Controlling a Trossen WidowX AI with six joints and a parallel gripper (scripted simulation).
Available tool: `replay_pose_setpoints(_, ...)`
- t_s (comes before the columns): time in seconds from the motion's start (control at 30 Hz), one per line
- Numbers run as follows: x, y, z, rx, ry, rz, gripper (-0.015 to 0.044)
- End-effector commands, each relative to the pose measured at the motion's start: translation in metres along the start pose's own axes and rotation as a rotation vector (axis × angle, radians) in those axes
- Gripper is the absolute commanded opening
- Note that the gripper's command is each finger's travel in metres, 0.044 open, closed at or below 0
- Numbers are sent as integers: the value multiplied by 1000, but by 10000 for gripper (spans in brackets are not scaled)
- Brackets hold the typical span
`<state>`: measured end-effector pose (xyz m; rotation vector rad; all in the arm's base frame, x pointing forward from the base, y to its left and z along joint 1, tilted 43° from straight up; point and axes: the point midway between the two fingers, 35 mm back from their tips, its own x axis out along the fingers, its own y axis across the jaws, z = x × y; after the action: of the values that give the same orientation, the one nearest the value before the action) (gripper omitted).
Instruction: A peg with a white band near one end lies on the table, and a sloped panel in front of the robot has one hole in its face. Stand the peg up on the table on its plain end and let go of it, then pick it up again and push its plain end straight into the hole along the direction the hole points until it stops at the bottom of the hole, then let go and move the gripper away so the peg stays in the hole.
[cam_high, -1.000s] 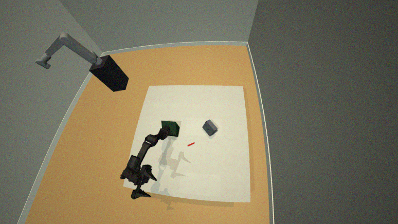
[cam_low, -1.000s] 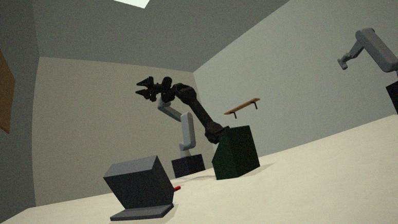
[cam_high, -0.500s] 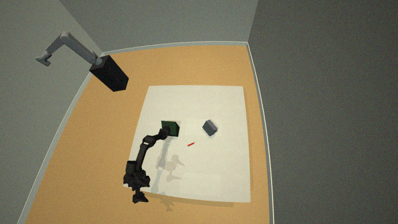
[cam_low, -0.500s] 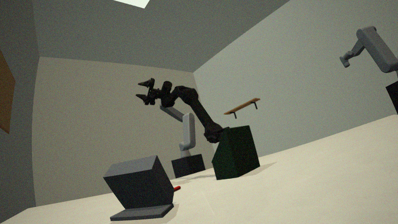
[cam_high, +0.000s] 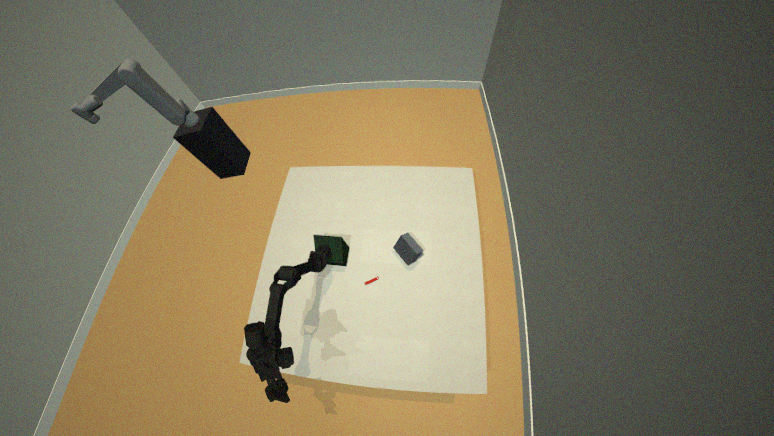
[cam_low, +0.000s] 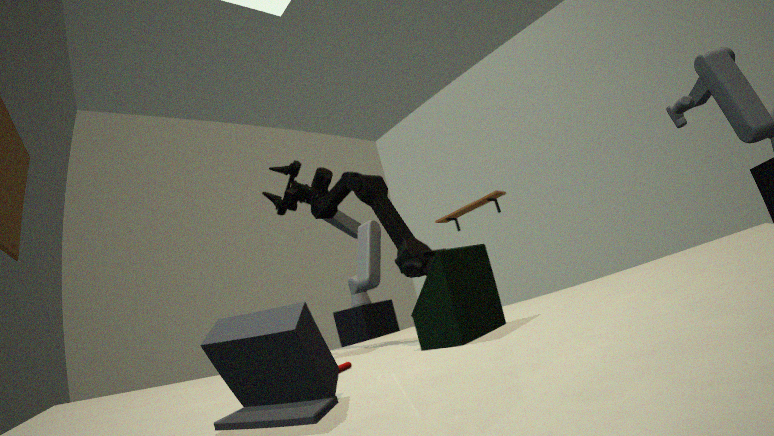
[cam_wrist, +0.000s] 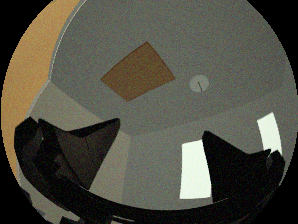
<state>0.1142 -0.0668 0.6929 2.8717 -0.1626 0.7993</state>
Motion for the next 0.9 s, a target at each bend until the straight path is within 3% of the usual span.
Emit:
replay_pose_setpoints(0.0, -3, 26, -2, 150, 62, 13, 440)
replay_pose_setpoints(0.47, -2, 89, 8, 600, 235, 42, 440)
replay_pose_setpoints(0.87, 3, 149, 44, 984, 350, 121, 440)
